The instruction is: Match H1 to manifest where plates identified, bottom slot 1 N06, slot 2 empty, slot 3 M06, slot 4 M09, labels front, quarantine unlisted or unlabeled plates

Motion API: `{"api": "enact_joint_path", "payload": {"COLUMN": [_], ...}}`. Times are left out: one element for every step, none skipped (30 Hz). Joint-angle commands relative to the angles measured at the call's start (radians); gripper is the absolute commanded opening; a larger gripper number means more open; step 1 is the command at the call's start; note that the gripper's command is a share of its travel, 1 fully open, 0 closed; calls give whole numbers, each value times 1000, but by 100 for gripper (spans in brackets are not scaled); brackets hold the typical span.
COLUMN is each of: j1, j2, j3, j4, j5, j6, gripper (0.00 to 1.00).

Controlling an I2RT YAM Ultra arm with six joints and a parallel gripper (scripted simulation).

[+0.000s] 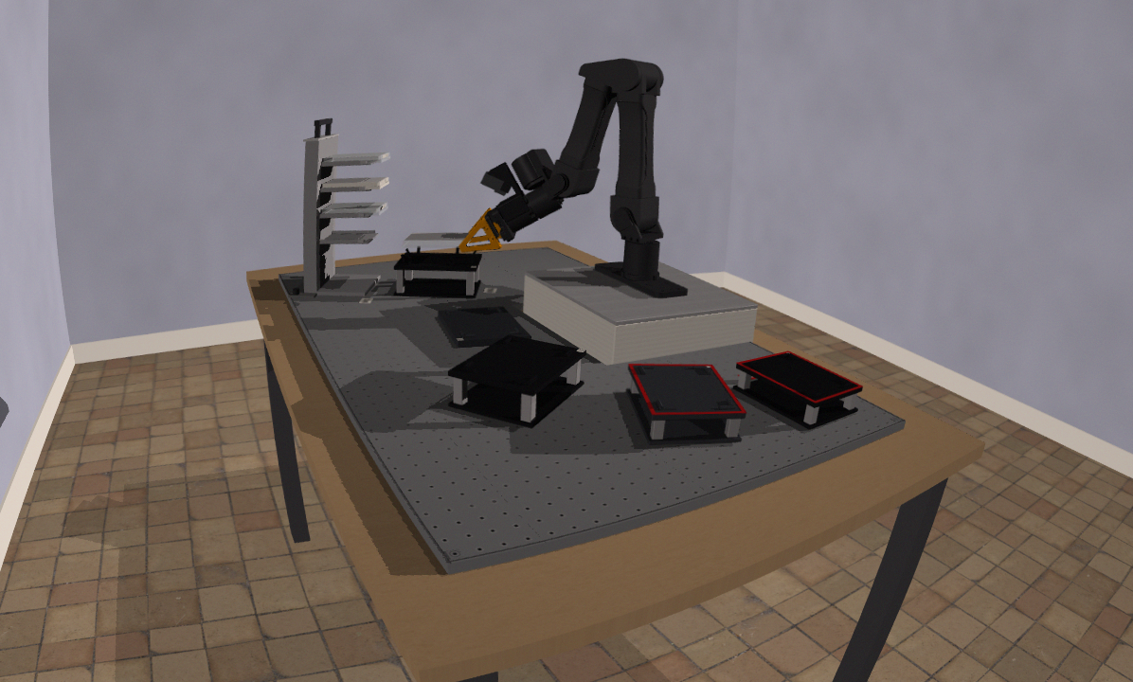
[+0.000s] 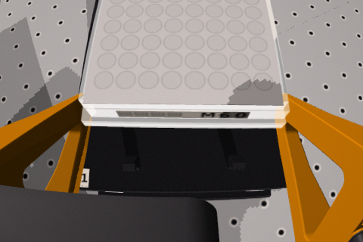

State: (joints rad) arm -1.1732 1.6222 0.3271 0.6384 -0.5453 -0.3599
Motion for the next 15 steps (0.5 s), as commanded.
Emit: {"api": "enact_joint_path", "payload": {"j1": [-3,-3,-3,-3,-3,-3,-3,-3,-3,-3,-3,-3,-4,-4,-4], "j2": [-30,-30,-30,-30,-30,-30,-30,-30,-30,-30,-30,-26,-14,6,17], "j3": [17,17,17,17,17,17,17,17,17,17,17,12,7,3,-2], "j4": [30,30,30,30,30,30,30,30,30,30,30,33,35,37,40], "j5": [-18,-18,-18,-18,-18,-18,-18,-18,-18,-18,-18,-18,-18,-18,-18], "j6": [-7,-7,-7,-7,-7,-7,-7,-7,-7,-7,-7,-7,-7,-7,-7], "gripper": [86,86,86,86,86,86,86,86,86,86,86,86,86,86,86]}}
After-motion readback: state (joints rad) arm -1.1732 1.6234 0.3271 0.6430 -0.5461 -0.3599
